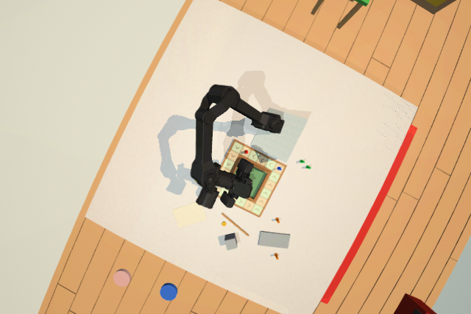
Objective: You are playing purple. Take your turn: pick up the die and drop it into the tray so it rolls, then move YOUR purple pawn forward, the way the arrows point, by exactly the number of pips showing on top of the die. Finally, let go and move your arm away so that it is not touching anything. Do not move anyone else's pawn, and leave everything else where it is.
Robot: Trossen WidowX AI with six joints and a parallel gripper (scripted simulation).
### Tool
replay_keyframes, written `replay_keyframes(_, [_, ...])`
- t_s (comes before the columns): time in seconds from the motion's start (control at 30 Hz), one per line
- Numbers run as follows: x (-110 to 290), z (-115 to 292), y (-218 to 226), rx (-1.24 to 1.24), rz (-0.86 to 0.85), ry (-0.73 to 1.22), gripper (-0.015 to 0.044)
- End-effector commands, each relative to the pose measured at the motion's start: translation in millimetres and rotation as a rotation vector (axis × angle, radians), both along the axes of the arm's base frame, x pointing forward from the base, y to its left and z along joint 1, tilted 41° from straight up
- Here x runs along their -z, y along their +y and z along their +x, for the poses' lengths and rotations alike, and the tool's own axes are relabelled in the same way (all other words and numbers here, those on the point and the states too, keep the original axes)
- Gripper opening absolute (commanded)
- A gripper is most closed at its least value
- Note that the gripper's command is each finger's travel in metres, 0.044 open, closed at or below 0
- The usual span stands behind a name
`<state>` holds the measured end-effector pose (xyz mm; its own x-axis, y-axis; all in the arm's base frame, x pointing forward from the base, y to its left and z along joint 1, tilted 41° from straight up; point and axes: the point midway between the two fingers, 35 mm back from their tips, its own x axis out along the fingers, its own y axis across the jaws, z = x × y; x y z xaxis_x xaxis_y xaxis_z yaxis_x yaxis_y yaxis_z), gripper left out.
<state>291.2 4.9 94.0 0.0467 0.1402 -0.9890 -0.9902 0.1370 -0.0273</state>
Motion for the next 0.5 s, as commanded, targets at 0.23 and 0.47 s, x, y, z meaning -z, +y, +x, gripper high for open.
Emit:
replay_keyframes(0.23, [-21, 1, 24, 0.01, -0.055, 0.043, 0.044])
replay_keyframes(0.47, [24, -1, 12, 0.027, -0.763, 0.142, 0.044])
